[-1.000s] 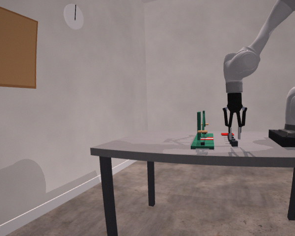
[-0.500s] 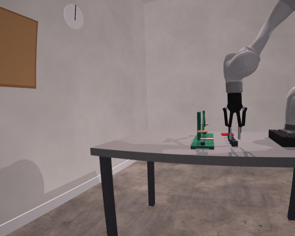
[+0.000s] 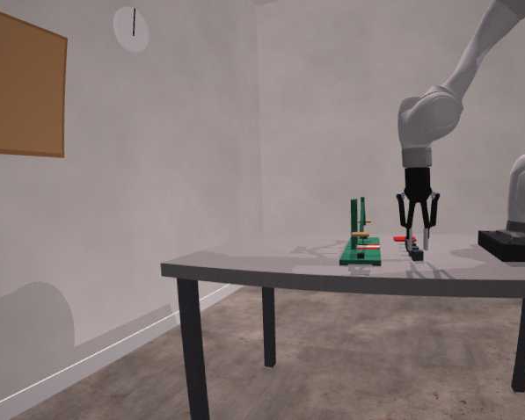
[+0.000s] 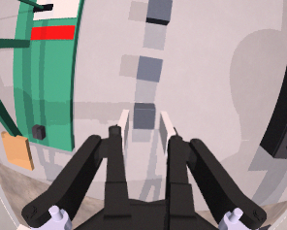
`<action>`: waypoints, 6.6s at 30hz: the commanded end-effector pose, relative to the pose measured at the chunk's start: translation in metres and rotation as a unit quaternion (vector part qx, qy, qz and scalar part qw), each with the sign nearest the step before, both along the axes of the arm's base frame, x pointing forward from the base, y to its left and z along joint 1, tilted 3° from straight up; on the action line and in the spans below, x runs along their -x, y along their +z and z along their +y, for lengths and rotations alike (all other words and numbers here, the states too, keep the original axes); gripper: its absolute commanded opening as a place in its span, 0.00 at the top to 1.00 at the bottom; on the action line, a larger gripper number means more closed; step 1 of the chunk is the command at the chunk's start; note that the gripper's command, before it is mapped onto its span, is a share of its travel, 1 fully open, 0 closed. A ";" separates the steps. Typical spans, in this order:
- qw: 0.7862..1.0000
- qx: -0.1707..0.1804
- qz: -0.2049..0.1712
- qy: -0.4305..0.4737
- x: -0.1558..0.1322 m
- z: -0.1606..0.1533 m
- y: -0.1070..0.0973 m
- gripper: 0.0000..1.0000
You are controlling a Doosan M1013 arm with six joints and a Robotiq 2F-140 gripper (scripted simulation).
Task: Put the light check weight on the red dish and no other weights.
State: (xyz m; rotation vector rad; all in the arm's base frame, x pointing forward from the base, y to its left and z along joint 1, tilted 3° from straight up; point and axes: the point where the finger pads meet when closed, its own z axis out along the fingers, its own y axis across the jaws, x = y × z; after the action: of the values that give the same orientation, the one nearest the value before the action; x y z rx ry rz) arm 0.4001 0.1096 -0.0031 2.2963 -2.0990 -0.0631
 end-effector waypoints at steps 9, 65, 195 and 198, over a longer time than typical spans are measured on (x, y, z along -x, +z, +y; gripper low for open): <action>1.000 0.000 0.000 0.000 0.001 0.000 -0.022 0.65; 1.000 0.000 0.000 0.000 0.001 0.000 -0.029 0.76; 0.999 0.003 0.000 -0.054 -0.179 0.050 0.105 0.76; 0.999 0.003 0.000 -0.054 -0.179 0.050 0.099 0.76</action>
State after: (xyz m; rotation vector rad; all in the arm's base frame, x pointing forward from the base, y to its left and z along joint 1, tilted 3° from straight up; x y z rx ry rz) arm 0.5789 0.1598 0.0984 2.1783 -2.2182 -0.0605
